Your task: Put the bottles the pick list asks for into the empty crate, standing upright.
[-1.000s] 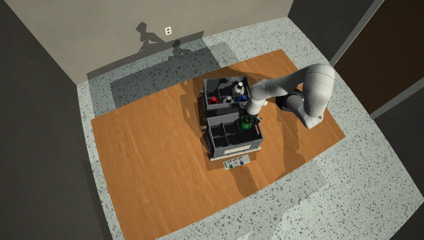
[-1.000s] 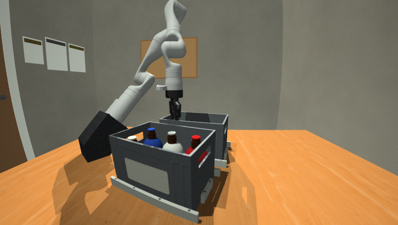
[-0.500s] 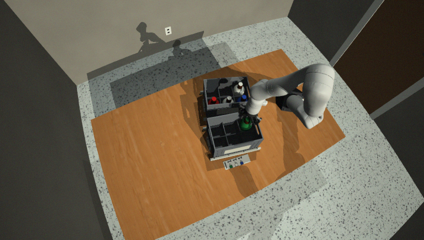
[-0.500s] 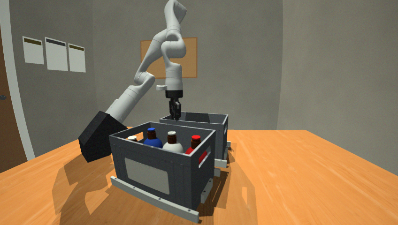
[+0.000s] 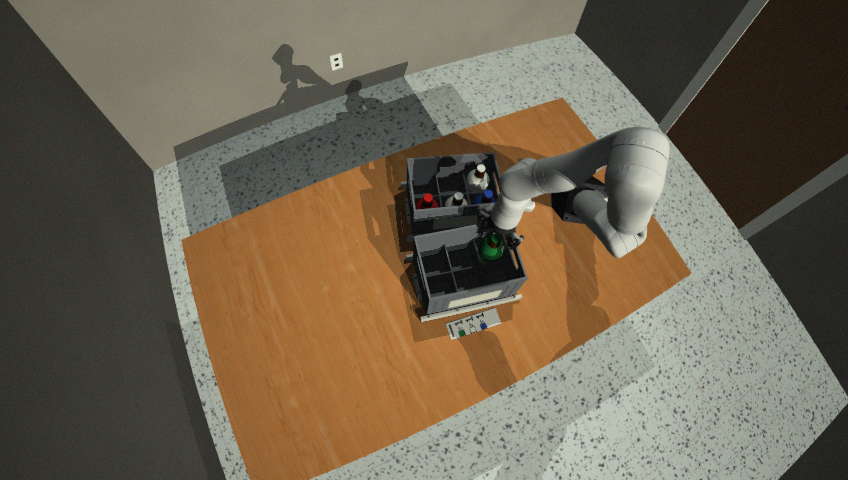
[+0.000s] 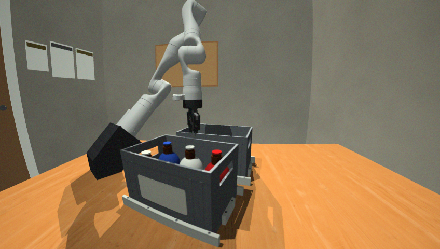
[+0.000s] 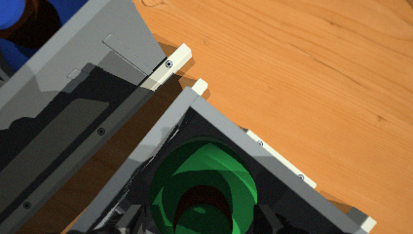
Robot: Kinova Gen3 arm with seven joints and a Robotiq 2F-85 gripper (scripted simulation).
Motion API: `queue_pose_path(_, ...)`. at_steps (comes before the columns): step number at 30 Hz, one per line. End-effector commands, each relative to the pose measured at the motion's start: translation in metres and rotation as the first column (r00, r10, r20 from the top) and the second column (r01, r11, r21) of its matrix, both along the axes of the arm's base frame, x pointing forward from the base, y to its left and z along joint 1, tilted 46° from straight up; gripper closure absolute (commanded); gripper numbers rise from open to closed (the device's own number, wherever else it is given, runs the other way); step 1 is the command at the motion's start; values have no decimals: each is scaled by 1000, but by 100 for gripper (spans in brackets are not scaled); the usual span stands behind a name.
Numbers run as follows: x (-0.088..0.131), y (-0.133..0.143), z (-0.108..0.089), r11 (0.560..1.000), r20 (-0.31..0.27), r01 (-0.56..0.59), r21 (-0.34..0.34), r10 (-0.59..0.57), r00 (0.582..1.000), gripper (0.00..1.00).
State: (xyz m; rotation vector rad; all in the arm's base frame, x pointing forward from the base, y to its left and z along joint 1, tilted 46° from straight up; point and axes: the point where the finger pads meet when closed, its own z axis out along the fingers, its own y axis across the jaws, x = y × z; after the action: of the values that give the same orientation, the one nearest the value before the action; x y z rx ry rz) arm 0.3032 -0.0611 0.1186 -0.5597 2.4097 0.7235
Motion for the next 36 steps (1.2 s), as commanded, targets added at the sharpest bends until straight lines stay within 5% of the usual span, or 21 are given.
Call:
queue_pose_path(1, 0, 1, -1, 1000, 1, -2, 1, 2, 1000, 33)
queue_pose_path(36, -6, -9, 9, 1000, -4, 2, 1, -2, 1000, 33)
